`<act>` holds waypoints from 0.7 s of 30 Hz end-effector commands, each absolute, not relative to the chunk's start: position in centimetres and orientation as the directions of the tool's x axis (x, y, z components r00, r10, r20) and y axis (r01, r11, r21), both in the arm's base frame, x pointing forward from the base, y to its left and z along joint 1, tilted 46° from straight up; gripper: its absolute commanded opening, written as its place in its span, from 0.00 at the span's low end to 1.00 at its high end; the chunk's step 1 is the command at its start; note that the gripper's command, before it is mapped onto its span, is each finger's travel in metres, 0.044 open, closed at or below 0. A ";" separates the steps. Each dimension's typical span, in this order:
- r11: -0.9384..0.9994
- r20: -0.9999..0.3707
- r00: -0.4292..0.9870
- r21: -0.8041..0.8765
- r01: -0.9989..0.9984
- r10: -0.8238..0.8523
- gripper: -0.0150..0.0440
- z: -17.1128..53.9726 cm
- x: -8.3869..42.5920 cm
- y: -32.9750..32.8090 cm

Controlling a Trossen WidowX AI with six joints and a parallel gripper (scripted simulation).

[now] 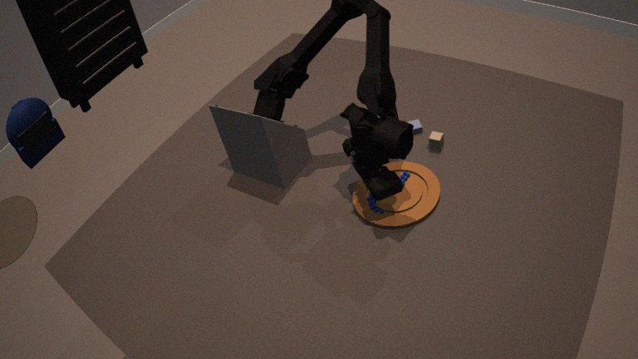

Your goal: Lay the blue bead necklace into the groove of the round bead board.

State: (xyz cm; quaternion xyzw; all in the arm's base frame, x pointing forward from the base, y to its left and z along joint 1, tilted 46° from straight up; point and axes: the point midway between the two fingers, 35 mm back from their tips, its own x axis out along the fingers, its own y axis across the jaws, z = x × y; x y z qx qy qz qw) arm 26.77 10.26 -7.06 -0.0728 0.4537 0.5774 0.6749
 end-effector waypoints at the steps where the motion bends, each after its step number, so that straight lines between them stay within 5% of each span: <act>1: 0.321 -0.695 -0.078 0.425 -0.847 0.714 0.25 -7.0 26.8 10.3; 12: 0.321 -0.695 -0.078 0.425 -0.847 0.714 0.25 -7.0 26.8 10.3; 21: 0.323 -0.693 -0.077 0.428 -0.844 0.717 0.65 -6.1 26.9 9.2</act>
